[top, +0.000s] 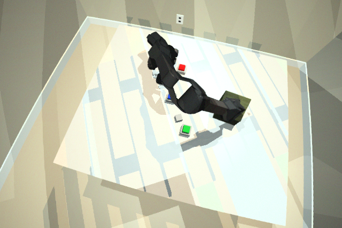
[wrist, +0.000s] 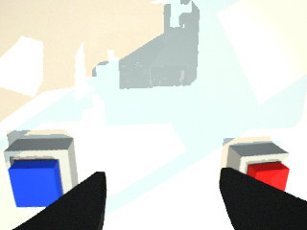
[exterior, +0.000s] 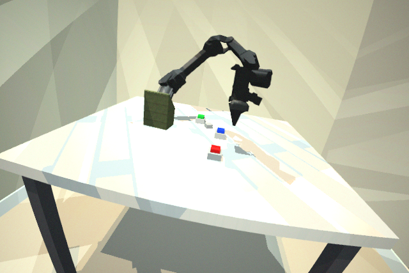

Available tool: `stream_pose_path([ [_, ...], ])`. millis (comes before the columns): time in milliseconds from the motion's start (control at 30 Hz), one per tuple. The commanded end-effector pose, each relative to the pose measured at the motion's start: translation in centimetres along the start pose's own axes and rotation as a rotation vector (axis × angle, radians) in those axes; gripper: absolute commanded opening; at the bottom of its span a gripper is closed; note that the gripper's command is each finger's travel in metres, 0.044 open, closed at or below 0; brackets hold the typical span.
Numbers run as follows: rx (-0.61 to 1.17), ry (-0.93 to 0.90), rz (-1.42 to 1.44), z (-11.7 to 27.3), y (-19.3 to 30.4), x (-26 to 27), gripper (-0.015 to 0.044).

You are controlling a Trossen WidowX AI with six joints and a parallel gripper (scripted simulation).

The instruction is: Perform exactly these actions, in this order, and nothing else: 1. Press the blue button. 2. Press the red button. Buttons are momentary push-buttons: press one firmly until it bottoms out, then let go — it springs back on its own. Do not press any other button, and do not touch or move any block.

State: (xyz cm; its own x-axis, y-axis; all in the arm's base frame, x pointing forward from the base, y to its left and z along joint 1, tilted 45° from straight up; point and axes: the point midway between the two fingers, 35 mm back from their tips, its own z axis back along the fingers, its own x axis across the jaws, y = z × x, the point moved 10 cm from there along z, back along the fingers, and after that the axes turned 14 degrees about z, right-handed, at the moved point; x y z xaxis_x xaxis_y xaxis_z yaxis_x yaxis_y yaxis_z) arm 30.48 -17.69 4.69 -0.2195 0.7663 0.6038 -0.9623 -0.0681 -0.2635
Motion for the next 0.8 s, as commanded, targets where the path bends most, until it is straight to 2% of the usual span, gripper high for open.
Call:
stream_pose_path([
  [0, 0.01, -0.004, -0.013, 1.0, -2.0, 5.9, 0.0335],
  [100, 0.006, -0.003, -0.013, 1.9, -3.1, 10.9, 0.04],
  [300, -0.004, -0.021, -0.01, 3.3, -2.8, 20.7, 0.04],
  [500, -0.009, -0.067, -0.006, 4.5, 0.5, 28.9, 0.04],
  [767, -0.009, -0.074, -0.006, 4.6, 1.0, 29.7, 0.04],
])
